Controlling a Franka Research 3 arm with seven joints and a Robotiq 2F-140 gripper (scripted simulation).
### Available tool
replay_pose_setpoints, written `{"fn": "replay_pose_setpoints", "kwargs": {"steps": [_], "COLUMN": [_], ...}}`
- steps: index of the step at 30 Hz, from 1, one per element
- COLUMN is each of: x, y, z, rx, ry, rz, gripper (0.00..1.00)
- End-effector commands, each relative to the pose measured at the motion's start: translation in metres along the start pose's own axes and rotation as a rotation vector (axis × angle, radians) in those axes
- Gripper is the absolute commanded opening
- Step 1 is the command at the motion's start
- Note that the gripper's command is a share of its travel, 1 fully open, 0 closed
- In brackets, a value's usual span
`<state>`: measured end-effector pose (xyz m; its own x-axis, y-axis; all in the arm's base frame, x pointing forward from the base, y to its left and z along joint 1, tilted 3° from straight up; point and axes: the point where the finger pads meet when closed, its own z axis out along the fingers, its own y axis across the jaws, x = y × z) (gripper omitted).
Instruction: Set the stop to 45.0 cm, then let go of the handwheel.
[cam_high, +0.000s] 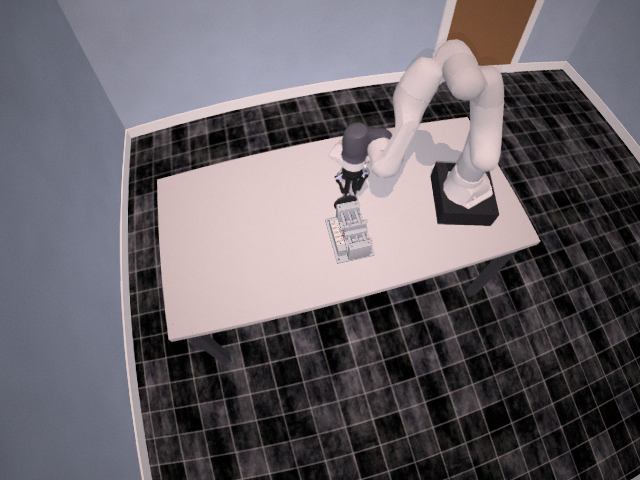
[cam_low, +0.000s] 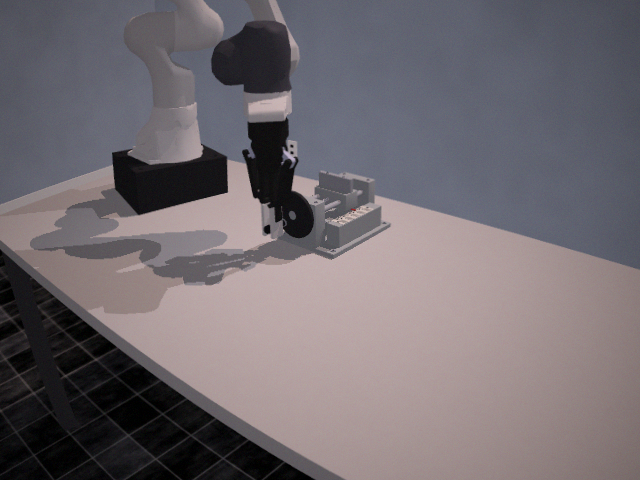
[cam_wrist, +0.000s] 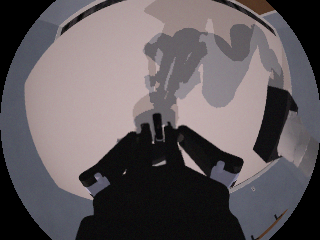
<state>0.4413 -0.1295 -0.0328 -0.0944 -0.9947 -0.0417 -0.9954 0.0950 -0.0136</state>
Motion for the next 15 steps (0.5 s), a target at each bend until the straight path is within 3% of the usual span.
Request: {"fn": "replay_pose_setpoints", "kwargs": {"steps": [1,15], "x": [0.000,0.000], "y": [0.004,0.008], "z": [-0.005,-0.025], "rx": [-0.002,-0.002], "ry": [-0.002,-0.002], "rz": [-0.008,-0.008], "gripper": [0.04,0.04]}}
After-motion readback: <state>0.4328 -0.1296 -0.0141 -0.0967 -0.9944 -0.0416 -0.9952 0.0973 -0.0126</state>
